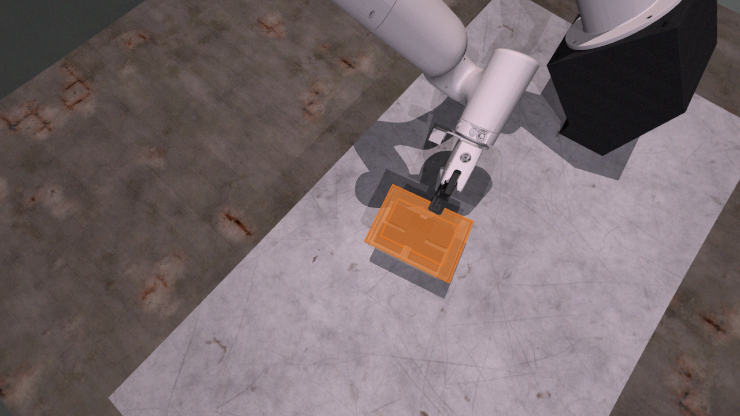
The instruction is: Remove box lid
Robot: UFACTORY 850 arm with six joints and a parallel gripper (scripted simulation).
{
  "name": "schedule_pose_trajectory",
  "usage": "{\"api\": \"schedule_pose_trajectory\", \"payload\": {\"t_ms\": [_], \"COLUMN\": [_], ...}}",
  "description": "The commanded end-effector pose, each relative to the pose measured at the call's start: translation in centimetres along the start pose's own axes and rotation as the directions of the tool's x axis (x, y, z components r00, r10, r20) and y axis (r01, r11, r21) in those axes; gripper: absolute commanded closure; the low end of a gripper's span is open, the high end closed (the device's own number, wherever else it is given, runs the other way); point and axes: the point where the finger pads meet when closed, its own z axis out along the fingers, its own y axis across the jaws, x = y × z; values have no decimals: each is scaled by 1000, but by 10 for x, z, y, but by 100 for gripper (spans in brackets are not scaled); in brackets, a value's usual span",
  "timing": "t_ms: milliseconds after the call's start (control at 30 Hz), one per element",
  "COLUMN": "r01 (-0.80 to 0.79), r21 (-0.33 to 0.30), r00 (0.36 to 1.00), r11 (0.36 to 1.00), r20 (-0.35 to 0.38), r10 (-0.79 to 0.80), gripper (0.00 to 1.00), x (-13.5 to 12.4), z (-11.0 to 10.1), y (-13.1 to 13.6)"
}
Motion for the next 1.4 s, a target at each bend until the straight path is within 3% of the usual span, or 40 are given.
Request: {"api": "schedule_pose_trajectory", "payload": {"t_ms": [0, 1367], "r01": [0, 0], "r21": [1, -39], "r00": [1000, 1000], "r11": [1000, 999], "r20": [0, 0], "r10": [0, 0], "gripper": [100, 100], "x": [0, 0], "z": [0, -4], "y": [0, -5]}}
